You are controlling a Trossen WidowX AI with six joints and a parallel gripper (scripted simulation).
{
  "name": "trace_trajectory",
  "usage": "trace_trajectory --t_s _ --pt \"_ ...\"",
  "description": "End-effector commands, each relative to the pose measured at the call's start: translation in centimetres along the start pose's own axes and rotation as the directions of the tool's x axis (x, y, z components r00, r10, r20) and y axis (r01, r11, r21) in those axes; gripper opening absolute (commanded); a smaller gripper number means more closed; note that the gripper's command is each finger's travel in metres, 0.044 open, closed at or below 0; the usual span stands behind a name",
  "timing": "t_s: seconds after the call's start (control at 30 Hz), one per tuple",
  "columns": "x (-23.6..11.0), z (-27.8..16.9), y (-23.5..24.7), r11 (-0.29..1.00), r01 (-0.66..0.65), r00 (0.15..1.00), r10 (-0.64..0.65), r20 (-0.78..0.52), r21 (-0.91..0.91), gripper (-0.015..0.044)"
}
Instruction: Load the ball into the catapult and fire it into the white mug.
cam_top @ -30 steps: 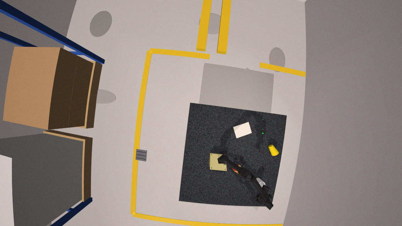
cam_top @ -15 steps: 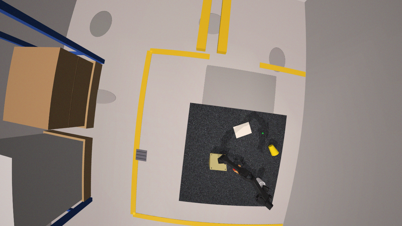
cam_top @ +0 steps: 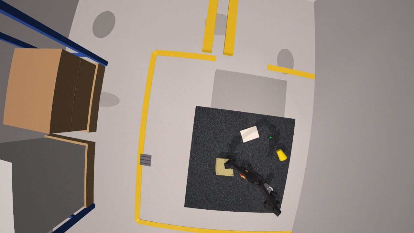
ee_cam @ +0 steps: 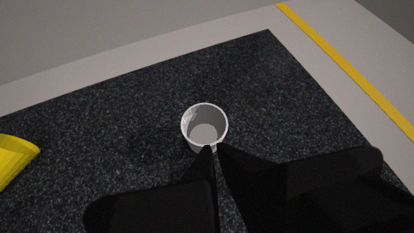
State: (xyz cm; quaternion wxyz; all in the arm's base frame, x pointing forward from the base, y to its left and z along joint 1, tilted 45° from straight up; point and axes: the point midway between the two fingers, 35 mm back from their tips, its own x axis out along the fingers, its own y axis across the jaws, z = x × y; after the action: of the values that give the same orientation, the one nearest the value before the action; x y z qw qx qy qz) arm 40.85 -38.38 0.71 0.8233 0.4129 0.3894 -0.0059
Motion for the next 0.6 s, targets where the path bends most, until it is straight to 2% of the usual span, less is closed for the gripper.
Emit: trace_trajectory --t_s 0.0,0.23,0.57 --pt "-0.1 0.2 0.1 1.0 -0.002 1.0 0.002 0.007 -0.001 0.0" --pt "0.0 0.1 0.3 1.0 0.004 1.0 -0.004 -0.001 -0.014 0.0" --pt "0.8 -3.1 3.3 0.974 0.069 0.987 -0.098 -0.124 -0.214 0.0"
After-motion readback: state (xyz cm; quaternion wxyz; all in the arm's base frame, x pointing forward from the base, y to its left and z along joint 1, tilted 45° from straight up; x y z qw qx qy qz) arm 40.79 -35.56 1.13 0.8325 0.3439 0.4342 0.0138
